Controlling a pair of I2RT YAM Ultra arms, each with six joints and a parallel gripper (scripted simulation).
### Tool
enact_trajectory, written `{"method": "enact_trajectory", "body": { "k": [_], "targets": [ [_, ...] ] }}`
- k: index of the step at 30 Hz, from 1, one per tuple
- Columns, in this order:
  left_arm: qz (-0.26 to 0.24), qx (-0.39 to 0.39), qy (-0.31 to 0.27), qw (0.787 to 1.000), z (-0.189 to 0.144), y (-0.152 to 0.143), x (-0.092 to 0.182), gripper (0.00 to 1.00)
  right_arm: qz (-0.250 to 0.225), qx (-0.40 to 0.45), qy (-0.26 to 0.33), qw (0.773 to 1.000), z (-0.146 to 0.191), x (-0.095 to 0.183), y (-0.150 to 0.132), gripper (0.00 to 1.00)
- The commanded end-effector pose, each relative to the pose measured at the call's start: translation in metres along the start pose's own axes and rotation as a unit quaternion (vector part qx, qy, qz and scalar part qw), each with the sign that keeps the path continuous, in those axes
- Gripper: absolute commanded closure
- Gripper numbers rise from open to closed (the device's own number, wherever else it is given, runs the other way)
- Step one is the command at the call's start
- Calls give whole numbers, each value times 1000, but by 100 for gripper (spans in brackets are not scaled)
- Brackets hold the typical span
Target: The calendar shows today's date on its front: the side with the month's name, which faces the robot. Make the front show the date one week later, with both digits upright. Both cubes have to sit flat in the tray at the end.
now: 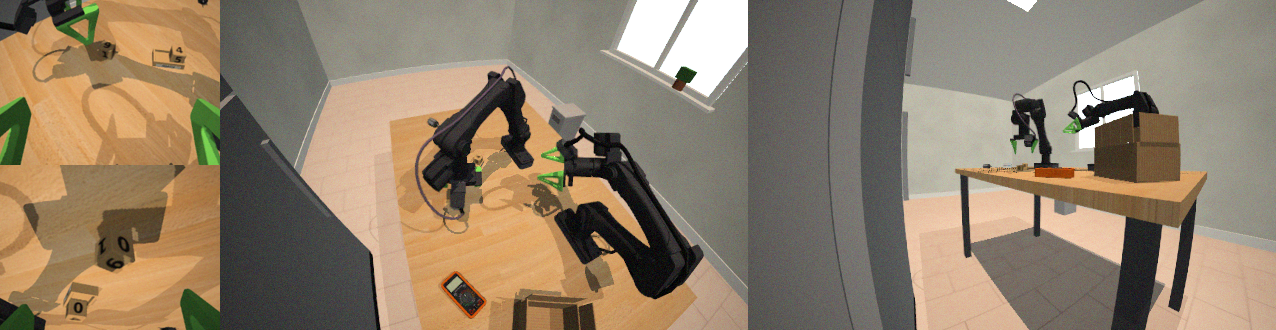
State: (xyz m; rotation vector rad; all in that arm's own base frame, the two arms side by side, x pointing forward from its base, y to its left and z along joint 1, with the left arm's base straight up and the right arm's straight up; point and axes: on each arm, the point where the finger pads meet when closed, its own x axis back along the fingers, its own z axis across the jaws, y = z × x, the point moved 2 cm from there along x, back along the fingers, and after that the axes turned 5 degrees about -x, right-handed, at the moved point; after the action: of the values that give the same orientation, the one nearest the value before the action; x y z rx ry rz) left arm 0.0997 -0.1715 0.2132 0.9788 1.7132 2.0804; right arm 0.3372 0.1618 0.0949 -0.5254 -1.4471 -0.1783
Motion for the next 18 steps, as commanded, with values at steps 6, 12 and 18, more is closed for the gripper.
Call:
{"method": "enact_trajectory", "body": {
  "k": [6, 12, 18],
  "targets": [
    [-7, 6, 3, 1000, 1, 8, 2, 0, -44, -176, 7, 983, -9, 7, -11, 0],
    [-7, 6, 3, 1000, 1, 8, 2, 0, -63, -312, 23, 948, -13, 6, -21, 0],
    [-7, 6, 3, 1000, 1, 8, 2, 0, -77, -424, 41, 901, -16, 5, -30, 0]
  ]
}}
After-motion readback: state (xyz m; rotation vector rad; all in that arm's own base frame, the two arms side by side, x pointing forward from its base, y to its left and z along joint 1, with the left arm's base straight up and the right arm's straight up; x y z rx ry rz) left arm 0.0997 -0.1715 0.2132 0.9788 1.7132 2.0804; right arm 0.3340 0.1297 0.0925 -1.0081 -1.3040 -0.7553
